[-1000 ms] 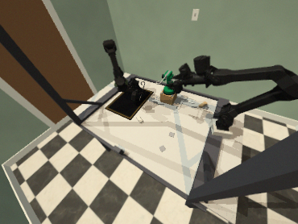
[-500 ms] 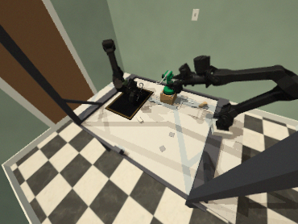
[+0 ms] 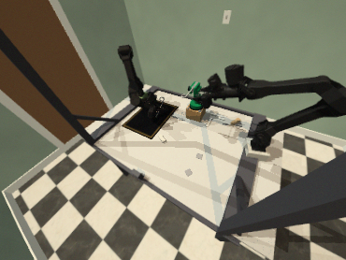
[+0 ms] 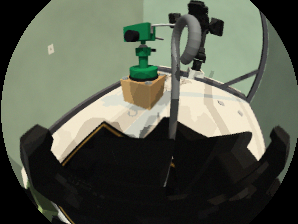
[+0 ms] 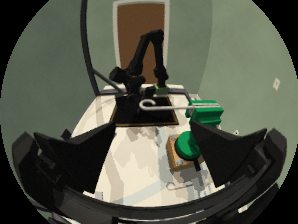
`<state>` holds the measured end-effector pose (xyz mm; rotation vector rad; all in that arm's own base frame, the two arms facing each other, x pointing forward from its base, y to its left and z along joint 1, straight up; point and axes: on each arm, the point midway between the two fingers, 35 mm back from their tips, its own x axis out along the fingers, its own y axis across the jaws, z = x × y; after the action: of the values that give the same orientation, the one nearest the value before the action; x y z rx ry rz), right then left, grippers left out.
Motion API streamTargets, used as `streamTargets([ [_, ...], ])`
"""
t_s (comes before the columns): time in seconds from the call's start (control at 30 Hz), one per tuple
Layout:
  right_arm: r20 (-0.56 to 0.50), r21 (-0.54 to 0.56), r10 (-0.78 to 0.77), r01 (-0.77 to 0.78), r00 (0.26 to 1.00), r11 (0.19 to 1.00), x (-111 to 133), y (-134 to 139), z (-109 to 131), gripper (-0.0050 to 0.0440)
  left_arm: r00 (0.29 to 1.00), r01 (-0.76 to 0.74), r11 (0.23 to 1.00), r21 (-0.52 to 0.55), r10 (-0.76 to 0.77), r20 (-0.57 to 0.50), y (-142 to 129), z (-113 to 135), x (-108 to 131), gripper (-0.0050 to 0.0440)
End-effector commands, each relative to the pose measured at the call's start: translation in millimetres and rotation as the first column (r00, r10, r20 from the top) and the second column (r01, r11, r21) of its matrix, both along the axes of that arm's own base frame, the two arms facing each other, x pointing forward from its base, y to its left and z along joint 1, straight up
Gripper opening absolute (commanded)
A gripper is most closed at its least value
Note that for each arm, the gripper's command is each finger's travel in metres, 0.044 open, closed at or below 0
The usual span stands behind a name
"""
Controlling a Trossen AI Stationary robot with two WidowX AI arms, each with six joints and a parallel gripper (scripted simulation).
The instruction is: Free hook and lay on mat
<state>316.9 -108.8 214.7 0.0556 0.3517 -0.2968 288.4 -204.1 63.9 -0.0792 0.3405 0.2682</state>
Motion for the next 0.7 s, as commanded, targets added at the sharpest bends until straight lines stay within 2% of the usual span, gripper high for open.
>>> streamTargets([
  [0.0,0.018,-0.01,0.005,-0.005,1.0,1.0,0,0,7,0.044,1.0,-0.005,1.0,-0.026,0.005,0.002,-1,6,-6,0.0],
  [0.67,0.018,-0.01,0.005,-0.005,1.0,1.0,0,0,7,0.044,0.998,-0.029,0.999,-0.026,0.027,-0.052,8,-1,-33,0.0],
])
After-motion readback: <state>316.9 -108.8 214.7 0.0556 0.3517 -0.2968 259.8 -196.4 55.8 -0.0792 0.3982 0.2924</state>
